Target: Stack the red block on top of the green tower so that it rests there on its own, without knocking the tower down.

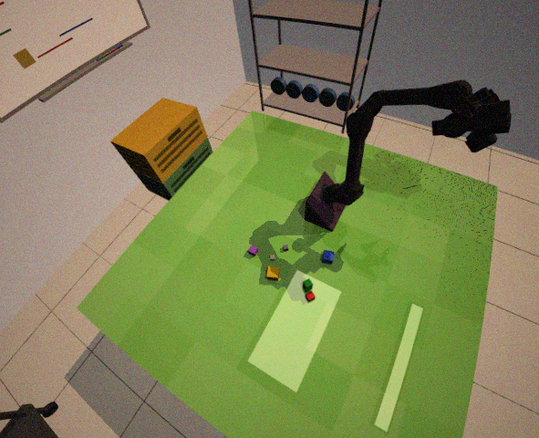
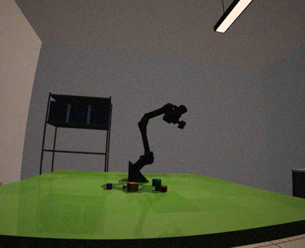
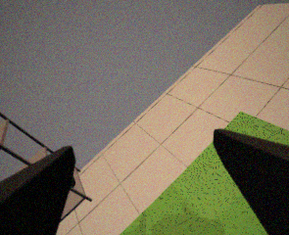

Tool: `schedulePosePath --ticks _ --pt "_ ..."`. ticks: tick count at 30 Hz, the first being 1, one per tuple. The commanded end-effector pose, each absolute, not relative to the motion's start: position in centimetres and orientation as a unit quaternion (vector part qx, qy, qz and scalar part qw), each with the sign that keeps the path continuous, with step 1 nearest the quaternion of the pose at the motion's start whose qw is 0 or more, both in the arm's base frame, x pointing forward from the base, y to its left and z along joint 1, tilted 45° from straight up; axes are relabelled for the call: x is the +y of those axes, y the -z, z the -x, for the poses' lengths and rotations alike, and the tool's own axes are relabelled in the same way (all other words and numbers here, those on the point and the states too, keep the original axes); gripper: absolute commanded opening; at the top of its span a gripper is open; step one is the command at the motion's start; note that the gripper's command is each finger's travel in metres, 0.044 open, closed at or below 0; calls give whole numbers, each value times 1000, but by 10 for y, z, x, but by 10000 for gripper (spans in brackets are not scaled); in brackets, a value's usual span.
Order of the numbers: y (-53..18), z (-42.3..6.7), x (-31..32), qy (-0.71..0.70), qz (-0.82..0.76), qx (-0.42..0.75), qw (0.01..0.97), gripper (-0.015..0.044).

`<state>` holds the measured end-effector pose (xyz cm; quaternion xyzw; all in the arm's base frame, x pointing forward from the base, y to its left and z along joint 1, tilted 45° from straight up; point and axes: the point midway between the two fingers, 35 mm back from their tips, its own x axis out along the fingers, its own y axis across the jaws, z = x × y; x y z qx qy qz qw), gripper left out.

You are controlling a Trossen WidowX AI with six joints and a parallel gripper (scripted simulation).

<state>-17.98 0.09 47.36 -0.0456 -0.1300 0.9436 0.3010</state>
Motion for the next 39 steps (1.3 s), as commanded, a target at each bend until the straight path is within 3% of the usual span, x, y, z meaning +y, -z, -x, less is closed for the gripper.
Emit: schedulePosePath --ticks 1,11,23,39 --pt "-474 179 3 -943 46 -129 304 426" --pt "-474 102 106 -884 77 -52 459 440" --pt "-446 -3 175 -807 98 56 580 440" --pt "-359 -194 193 -657 108 229 711 440"
